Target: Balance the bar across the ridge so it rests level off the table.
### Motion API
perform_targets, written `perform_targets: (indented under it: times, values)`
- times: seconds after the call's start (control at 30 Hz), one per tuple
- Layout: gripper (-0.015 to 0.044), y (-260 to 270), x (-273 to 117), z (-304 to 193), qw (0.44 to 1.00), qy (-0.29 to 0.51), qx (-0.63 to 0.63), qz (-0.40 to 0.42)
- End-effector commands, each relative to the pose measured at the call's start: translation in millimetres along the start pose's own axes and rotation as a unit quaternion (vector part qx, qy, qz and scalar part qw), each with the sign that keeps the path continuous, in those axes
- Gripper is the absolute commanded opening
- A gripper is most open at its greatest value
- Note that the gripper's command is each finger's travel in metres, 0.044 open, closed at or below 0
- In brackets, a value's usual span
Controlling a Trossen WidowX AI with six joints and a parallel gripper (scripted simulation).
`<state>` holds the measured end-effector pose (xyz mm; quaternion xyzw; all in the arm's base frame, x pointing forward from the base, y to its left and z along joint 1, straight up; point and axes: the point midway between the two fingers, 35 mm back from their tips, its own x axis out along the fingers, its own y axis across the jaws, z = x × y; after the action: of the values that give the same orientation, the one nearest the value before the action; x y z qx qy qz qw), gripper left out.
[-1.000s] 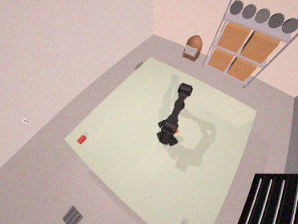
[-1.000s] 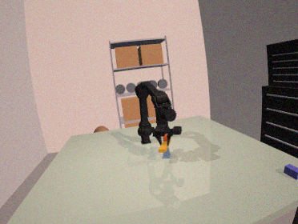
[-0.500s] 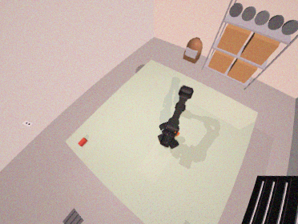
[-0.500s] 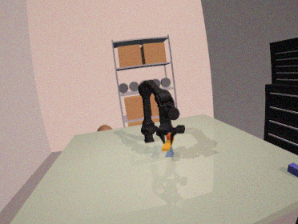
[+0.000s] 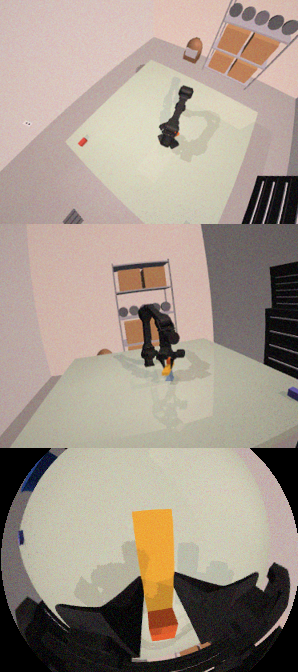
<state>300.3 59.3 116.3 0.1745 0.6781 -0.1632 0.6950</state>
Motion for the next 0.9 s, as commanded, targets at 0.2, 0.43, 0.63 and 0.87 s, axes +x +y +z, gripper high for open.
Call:
perform_targets:
  times: [0.2, 0.43, 0.63, 0.87]
  values:
    - [0.0000, -0.4, 0.9, 0.6, 1.000, -0.002, -0.002, -0.001]
    - [0.0000, -0.4, 1.4, 0.6, 1.000, -0.002, -0.002, -0.001]
    - [0.0000, -0.4, 1.9, 0.6, 1.000, -0.002, -0.002, -0.001]
    - [0.0000, -0.4, 2.5, 0.5, 1.000, -0.002, -0.002, -0.001]
